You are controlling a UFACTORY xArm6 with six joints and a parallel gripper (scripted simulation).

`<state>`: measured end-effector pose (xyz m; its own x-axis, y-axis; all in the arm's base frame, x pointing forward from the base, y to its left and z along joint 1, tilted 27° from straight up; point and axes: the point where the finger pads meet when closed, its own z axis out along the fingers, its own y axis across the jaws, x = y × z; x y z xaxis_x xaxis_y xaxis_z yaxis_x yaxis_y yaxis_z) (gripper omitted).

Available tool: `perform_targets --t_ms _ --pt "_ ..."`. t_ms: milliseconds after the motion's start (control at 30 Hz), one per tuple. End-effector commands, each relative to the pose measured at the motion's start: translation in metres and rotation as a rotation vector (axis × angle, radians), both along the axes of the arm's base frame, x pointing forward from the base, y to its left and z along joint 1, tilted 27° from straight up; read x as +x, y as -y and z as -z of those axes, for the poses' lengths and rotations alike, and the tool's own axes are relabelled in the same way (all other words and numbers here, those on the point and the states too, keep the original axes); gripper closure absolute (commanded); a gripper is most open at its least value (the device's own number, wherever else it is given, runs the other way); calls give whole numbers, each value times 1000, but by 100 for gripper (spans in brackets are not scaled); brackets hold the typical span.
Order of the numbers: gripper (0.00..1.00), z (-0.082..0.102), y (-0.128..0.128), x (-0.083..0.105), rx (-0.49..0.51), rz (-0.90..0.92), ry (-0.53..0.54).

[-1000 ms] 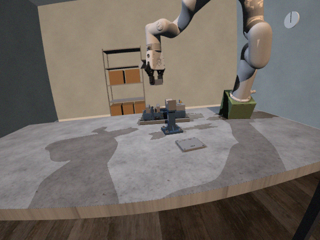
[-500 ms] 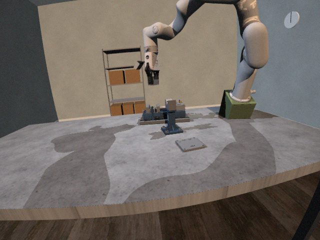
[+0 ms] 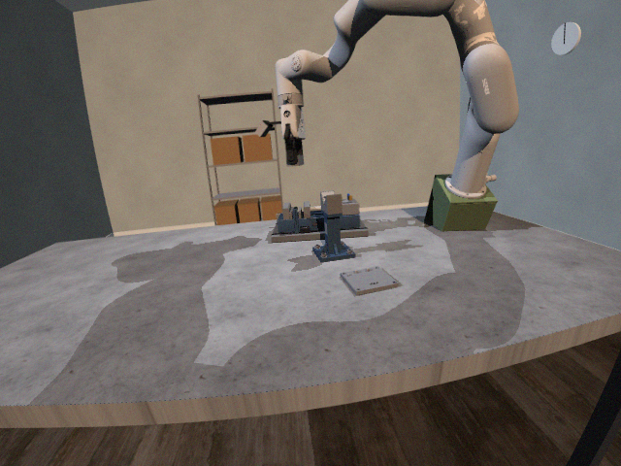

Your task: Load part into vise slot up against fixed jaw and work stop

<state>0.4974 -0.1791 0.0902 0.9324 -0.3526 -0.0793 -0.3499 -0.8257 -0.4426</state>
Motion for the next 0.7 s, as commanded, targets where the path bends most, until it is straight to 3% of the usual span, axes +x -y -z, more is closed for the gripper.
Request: perform_targets --t_ms 0,667 --pt "100 4 11 2 -4 -47 28" --pt "100 20 36 2 -16 -182 95"
